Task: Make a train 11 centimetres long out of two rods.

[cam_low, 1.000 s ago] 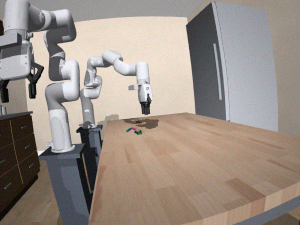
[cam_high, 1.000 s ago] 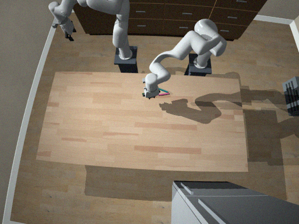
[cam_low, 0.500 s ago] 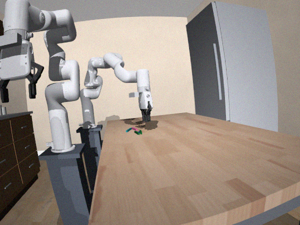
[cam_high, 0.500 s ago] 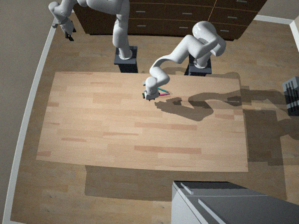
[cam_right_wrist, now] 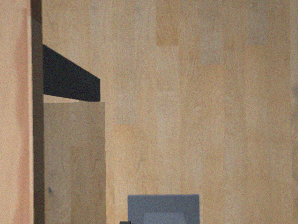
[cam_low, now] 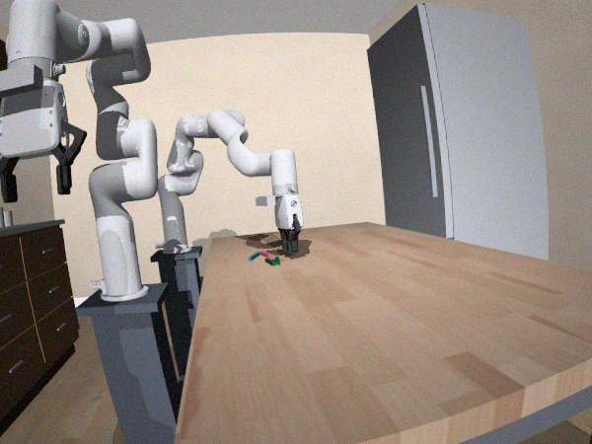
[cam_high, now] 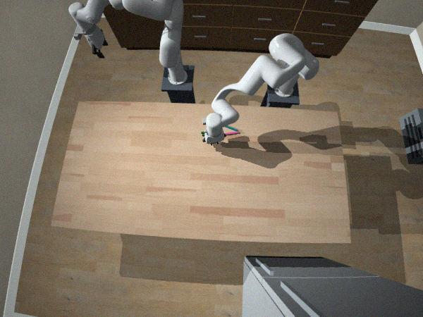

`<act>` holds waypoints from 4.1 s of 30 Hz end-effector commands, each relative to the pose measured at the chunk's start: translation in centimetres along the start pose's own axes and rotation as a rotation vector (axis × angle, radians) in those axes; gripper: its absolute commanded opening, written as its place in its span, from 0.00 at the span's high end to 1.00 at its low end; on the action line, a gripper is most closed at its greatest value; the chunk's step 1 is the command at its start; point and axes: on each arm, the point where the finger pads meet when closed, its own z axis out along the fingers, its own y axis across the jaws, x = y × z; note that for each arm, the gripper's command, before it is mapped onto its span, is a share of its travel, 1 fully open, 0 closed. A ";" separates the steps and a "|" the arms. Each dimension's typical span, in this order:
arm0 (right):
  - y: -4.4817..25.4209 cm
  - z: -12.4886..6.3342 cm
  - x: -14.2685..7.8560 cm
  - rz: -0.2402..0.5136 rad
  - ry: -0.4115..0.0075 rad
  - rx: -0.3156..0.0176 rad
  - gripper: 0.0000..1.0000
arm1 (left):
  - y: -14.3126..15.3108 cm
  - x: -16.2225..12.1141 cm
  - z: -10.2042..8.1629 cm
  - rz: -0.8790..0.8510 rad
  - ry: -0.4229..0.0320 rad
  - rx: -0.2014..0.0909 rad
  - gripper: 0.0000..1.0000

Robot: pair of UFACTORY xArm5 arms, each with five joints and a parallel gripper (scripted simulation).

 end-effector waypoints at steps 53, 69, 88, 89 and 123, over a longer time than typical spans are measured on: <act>0.0 -0.2 0.2 0.000 0.007 0.000 0.00 | -0.2 -0.1 0.9 0.000 -0.003 0.007 0.72; 0.0 -0.2 0.2 0.000 0.007 0.000 0.00 | -0.2 -0.1 1.2 0.000 -0.003 0.007 0.72; 0.0 -0.2 0.2 0.000 0.007 0.000 0.00 | -0.2 -0.1 1.2 0.000 -0.003 0.007 0.72; 0.0 -0.2 0.2 0.000 0.007 0.000 0.00 | -0.2 -0.1 1.2 0.000 -0.003 0.007 0.72; 0.0 -0.2 0.2 0.000 0.007 0.000 0.00 | -0.2 -0.1 1.1 0.000 -0.003 0.007 0.52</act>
